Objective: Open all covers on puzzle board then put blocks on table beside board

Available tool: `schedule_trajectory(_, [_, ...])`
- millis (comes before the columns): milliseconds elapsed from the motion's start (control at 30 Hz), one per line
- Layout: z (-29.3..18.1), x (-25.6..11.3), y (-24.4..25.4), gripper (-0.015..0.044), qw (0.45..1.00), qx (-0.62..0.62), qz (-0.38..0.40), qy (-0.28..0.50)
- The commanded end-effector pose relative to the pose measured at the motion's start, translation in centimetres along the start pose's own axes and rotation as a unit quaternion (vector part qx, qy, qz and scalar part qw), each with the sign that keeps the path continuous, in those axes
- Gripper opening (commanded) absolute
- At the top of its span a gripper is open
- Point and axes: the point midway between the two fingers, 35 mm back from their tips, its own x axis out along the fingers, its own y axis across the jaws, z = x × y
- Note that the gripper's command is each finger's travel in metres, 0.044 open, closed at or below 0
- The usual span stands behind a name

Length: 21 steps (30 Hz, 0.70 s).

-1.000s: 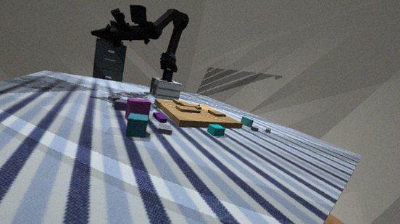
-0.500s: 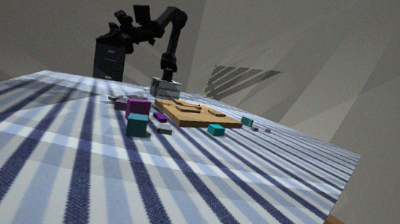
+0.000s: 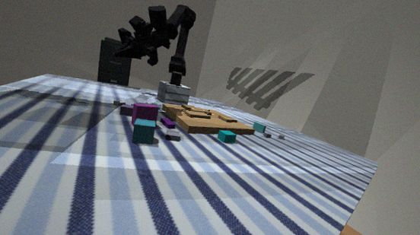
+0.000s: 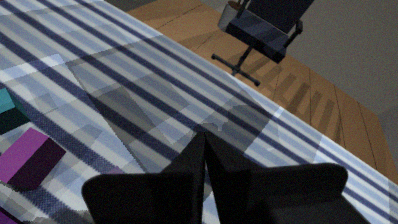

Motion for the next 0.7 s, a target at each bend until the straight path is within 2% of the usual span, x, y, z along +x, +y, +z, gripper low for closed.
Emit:
schedule_trajectory(0, [-0.1, -0.4, 2.5, 0.0000, 0.999, -0.012, 0.034, 0.011])
schedule_trajectory(667, [-2.1, -3.6, 12.8, 0.0000, 0.980, -0.080, 0.163, 0.077])
